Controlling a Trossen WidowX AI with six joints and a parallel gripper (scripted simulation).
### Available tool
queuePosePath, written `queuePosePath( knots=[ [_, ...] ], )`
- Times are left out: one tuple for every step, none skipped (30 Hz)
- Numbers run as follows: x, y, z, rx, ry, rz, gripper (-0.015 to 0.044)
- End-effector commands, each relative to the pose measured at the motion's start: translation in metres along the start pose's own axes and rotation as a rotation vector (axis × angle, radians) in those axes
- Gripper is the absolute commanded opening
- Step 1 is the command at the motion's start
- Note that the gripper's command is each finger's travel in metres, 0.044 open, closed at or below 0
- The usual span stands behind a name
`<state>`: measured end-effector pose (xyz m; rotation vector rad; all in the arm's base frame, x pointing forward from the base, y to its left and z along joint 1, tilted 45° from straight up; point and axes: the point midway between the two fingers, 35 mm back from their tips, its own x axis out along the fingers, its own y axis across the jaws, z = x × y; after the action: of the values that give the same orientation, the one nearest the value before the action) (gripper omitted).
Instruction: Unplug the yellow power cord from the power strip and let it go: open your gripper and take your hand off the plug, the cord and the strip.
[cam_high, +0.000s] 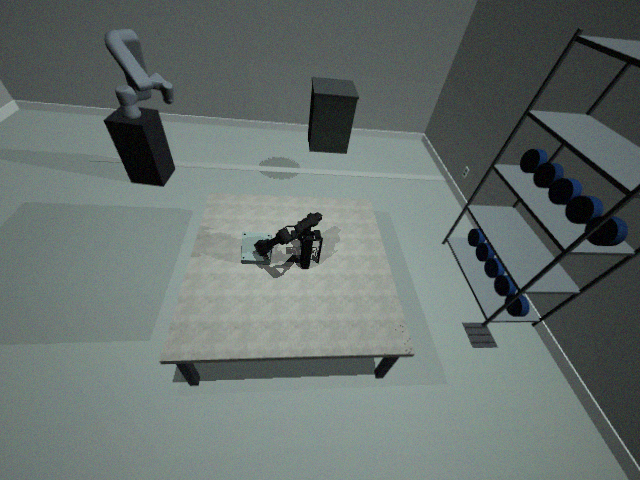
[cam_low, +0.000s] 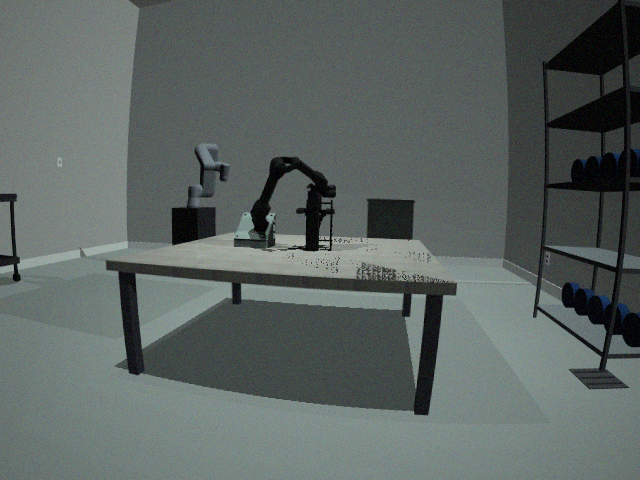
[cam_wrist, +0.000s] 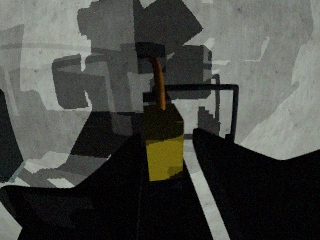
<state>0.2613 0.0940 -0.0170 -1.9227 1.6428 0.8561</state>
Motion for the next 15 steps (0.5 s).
queuePosePath(
  knots=[
    [0.002,0.001,-0.002,-0.008,0.006,0.000,0.0160],
    [0.003,0.001,-0.002,-0.008,0.006,0.000,0.0160],
    [0.004,0.001,-0.002,-0.008,0.006,0.000,0.0160],
    [0.005,0.001,-0.002,-0.008,0.006,0.000,0.0160],
    [0.007,0.001,-0.002,-0.008,0.006,0.000,0.0160],
    [0.008,0.001,-0.002,-0.008,0.006,0.000,0.0160],
    [0.010,0.001,-0.002,-0.008,0.006,0.000,0.0160],
    [0.011,0.001,-0.003,-0.008,0.006,0.000,0.0160],
    [0.012,0.001,-0.003,-0.008,0.006,0.000,0.0160],
    [0.013,0.001,-0.003,-0.008,0.006,0.000,0.0160],
    [0.013,0.001,-0.003,-0.008,0.006,0.000,0.0160],
    [0.013,0.001,-0.003,-0.008,0.006,0.000,0.0160],
    [0.013,0.001,-0.003,-0.008,0.006,0.000,0.0160],
    [0.013,0.001,-0.003,-0.008,0.006,0.000,0.0160],
    [0.010,0.000,-0.002,0.001,0.000,-0.001,0.0134]
  ],
)
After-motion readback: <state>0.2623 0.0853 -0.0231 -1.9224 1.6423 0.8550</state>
